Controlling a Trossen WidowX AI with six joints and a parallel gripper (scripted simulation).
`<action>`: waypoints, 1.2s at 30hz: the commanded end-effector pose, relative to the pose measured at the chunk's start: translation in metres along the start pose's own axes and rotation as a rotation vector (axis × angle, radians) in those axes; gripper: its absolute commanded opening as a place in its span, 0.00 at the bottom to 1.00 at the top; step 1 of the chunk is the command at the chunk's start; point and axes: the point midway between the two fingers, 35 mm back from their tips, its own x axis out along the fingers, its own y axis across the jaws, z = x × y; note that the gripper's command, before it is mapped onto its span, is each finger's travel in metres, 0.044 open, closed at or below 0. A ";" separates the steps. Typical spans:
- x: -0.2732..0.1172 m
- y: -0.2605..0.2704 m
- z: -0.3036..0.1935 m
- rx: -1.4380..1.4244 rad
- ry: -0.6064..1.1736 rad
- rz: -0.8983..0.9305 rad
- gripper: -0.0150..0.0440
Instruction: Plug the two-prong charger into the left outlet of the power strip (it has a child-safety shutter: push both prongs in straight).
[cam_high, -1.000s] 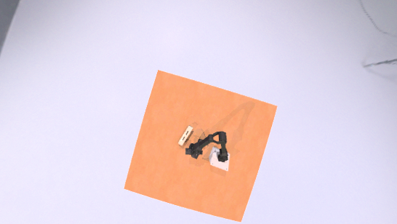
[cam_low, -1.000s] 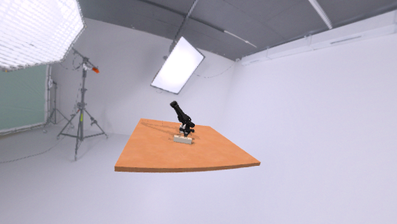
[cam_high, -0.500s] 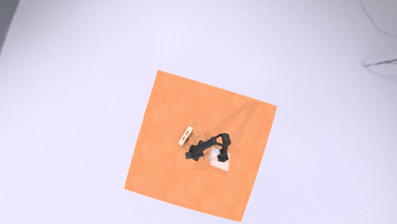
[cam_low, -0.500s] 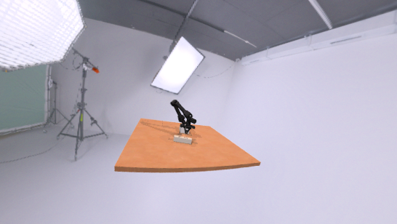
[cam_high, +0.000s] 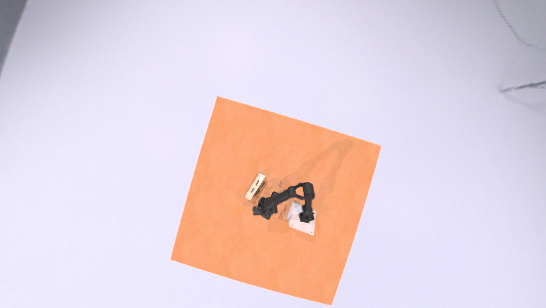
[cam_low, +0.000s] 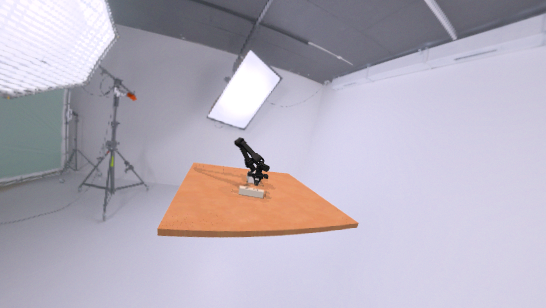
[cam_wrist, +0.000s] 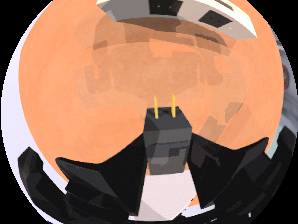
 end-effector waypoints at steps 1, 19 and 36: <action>0.006 -0.001 0.013 0.024 -0.006 0.001 0.25; 0.024 -0.005 0.041 0.082 -0.009 0.002 0.25; 0.024 -0.007 0.061 0.087 -0.010 0.002 0.25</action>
